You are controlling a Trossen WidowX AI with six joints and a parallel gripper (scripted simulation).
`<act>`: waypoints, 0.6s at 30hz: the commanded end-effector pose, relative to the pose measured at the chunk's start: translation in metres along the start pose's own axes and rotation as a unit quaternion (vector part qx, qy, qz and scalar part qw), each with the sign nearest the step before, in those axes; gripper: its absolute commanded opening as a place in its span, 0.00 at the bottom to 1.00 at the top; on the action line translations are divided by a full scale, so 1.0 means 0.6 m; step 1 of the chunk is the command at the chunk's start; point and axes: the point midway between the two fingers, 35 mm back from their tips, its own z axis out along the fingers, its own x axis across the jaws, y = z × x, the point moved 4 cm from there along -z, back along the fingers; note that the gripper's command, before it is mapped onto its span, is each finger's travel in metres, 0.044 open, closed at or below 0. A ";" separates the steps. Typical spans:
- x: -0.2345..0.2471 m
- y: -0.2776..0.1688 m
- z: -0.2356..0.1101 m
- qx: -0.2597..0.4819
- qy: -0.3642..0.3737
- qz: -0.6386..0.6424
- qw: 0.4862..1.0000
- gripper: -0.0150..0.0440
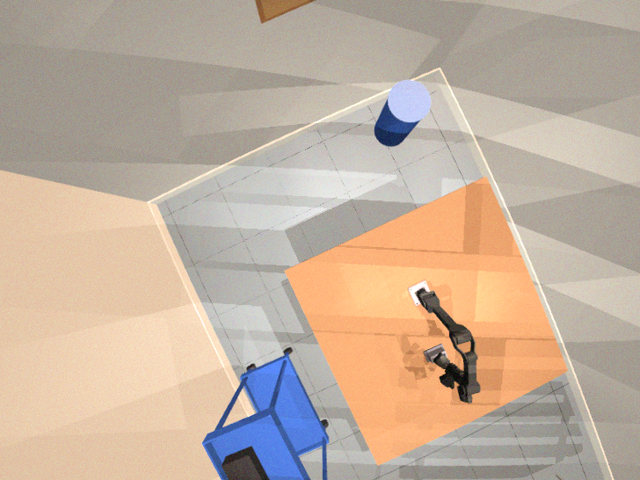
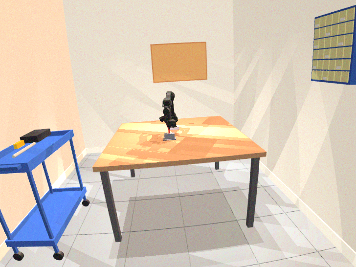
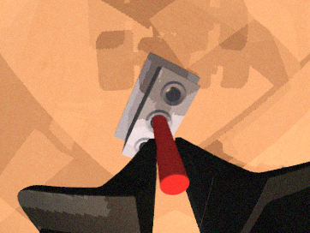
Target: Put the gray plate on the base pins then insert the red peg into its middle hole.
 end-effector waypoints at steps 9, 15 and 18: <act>0.000 0.001 0.002 0.001 -0.001 0.001 1.000 0.25; 0.000 0.001 0.002 0.001 -0.001 0.001 1.000 0.25; 0.000 0.001 0.002 0.001 -0.001 0.001 1.000 0.39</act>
